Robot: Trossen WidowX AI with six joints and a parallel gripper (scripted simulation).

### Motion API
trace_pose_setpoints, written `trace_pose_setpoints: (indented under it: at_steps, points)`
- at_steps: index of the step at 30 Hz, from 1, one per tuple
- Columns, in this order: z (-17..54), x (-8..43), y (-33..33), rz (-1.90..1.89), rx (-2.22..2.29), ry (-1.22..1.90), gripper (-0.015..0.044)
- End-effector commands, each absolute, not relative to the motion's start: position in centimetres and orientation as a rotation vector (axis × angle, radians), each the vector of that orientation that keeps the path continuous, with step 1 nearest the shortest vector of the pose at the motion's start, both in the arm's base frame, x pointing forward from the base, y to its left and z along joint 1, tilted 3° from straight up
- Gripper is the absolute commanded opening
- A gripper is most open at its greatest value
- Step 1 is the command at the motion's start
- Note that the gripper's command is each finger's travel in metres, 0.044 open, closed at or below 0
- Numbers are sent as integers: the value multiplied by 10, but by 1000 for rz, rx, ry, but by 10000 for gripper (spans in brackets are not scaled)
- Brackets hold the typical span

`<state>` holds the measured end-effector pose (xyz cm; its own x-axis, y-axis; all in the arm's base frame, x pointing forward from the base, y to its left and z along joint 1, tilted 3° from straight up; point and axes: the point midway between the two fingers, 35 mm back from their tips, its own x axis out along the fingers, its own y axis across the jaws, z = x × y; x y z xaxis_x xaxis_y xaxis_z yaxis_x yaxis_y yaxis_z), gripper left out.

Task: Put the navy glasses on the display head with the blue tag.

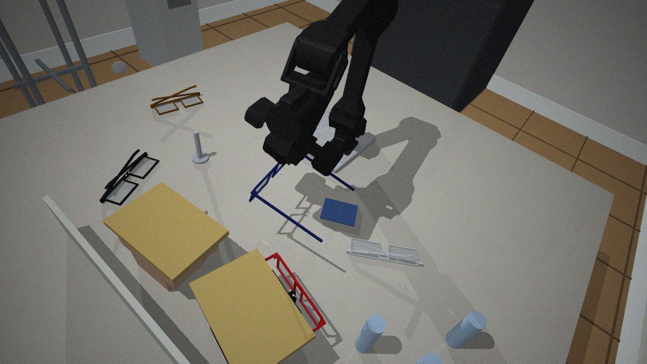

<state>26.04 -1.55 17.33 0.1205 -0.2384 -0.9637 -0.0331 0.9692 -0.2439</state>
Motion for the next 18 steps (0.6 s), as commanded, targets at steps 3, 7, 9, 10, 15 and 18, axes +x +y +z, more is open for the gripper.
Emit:
trace_pose_setpoints:
  at_steps: [3, 7, 9, 10, 15, 18]
  points:
    - [176, 257, -4, -280, -130, 1399, 0]
    - [179, 254, 4, -356, -65, 1360, 0]
    - [180, 253, 8, -393, -32, 1338, 0]
    - [180, 253, 10, -411, -15, 1327, 0]
    - [183, 250, 19, -496, 72, 1267, 0]
    - [185, 248, 24, -543, 126, 1227, 0]
